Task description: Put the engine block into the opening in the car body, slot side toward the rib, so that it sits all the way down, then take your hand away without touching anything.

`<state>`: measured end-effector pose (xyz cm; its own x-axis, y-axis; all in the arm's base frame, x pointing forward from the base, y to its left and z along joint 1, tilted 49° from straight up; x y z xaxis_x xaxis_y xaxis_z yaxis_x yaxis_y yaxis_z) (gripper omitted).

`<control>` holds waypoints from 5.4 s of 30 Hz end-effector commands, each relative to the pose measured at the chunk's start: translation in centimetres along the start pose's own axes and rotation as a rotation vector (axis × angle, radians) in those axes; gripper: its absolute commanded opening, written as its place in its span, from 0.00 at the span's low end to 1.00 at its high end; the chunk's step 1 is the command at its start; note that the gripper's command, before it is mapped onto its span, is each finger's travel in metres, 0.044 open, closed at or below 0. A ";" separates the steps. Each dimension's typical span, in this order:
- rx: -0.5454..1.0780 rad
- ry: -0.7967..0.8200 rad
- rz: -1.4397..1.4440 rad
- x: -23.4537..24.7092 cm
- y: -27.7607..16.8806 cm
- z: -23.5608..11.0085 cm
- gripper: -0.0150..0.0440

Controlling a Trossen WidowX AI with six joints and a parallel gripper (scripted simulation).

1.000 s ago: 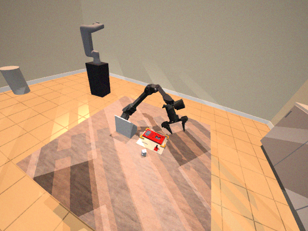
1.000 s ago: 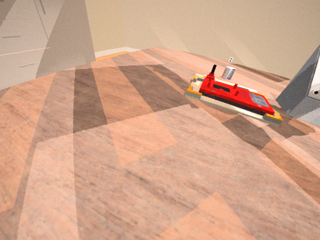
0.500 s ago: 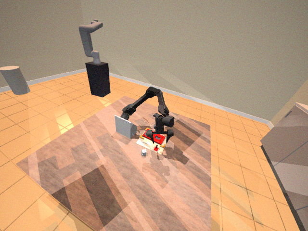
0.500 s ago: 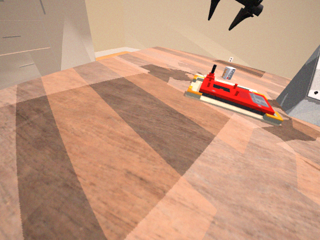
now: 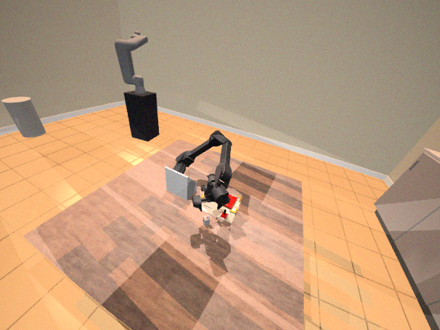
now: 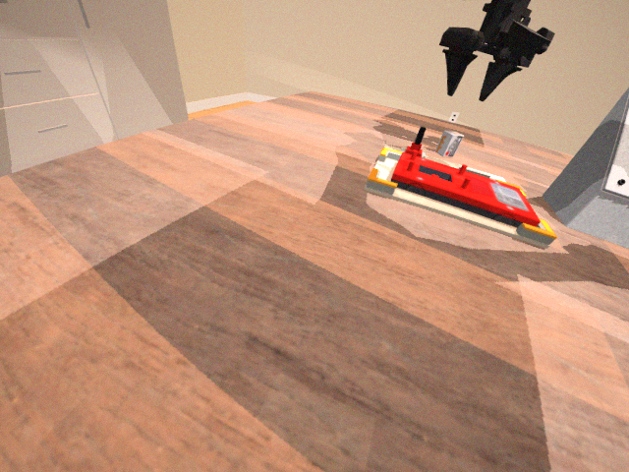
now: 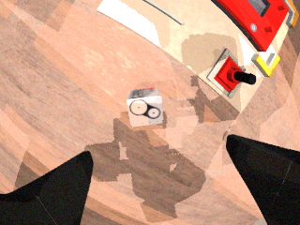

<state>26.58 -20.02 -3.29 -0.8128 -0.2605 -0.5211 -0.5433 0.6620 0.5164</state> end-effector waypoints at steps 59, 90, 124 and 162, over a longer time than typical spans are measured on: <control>-0.034 -0.012 -0.026 0.7 0.4 10.9 0.73; -0.024 -0.006 -0.024 0.4 -0.4 6.0 0.25; -0.029 -0.007 -0.012 0.5 0.1 -2.5 0.25; -0.030 0.012 1.263 0.6 0.3 -1.0 0.25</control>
<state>25.74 -20.80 -2.68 -0.8226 0.4896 0.2891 0.5336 0.4890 0.6901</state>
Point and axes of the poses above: the point midway between the two fingers, 35 mm back from their tips, its own z axis out along the fingers, its own x axis across the jaws, y = z × x, the point moved 8 cm from there along -z, back along the fingers, and after that the axes turned 1 degree about -z, right-handed, at the moved point
